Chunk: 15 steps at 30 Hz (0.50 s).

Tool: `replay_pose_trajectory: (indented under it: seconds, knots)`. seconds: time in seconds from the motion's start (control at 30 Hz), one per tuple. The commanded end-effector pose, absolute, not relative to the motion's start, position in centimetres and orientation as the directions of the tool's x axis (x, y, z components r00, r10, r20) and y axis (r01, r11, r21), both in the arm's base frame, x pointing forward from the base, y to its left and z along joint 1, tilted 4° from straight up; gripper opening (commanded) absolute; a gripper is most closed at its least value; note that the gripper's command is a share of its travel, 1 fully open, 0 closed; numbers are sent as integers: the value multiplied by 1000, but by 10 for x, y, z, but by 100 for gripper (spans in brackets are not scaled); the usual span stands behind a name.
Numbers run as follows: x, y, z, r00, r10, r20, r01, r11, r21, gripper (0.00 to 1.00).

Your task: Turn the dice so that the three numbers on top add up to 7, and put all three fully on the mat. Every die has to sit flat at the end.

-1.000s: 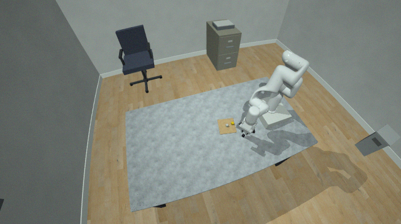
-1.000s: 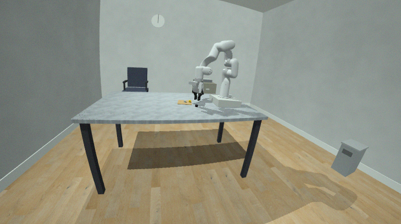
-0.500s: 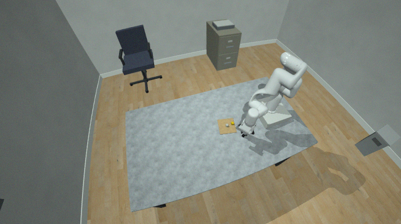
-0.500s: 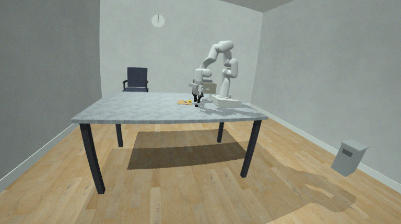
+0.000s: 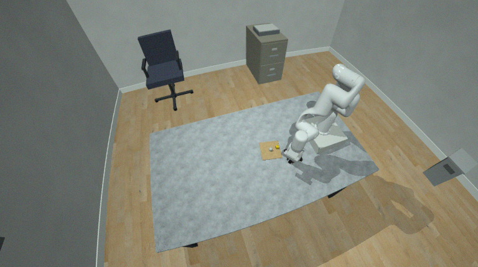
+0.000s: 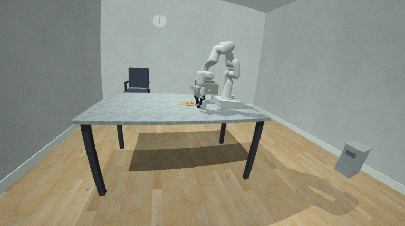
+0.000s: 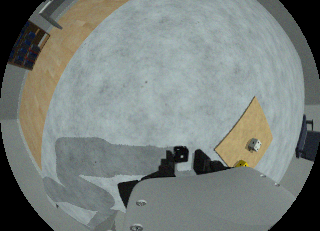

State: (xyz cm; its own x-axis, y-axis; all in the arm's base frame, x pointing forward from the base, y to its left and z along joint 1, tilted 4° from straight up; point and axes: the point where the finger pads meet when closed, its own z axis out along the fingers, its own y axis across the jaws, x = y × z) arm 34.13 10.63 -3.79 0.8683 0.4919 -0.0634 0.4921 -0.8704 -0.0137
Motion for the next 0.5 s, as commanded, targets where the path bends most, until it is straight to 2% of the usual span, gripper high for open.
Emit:
replay_pose_trajectory:
  seconds: [0.0, 0.47]
  knots:
    - [343, 107, -39, 869, 492, -60, 492, -870, -13, 36]
    - [342, 107, -41, 869, 492, -60, 492, -870, -13, 36]
